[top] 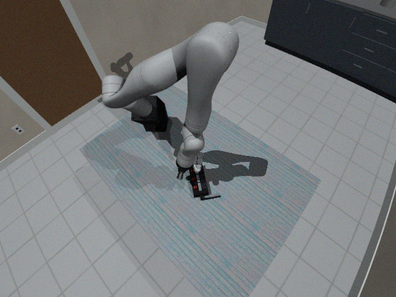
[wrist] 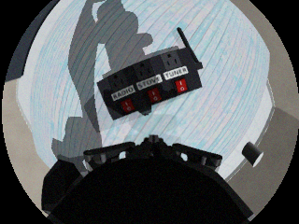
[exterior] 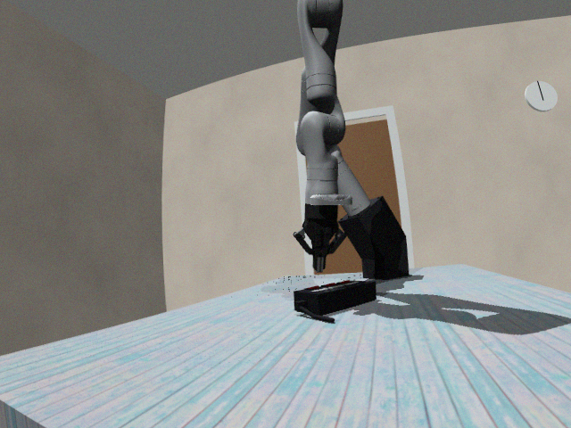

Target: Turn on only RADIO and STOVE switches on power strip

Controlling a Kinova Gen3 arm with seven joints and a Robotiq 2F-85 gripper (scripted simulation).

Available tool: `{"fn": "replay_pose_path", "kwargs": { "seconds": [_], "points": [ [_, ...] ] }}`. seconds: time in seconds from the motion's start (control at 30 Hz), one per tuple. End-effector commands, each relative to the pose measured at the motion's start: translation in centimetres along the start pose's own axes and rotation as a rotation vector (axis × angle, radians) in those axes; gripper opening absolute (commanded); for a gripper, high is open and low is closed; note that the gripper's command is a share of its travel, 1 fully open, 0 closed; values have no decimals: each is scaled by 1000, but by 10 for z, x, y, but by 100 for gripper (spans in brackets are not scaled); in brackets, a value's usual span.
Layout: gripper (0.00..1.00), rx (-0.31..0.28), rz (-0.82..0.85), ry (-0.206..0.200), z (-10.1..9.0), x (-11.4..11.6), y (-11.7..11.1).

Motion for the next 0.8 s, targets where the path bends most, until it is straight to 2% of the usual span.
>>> {"fn": "replay_pose_path", "kwargs": {
  "seconds": [0.0,0.4,0.43,0.73,0.77],
  "points": [
    [0,-1,-1,0,14,0,-3],
    [0,-1,-1,0,14,0,-3],
    [0,-1,-1,-2,27,-1,-5],
    [0,-1,-1,-2,27,-1,-5],
    [0,-1,-2,-4,37,-2,-6]
  ]
}}
Point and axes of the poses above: the point where the finger pads meet when closed, its own z axis out along the fingers, its own x axis across the jaws, y = z × x, the point moved 2 cm from there along -z, back along the fingers, and after that the axes turned 10 degrees about -z, right-handed, at the moved point
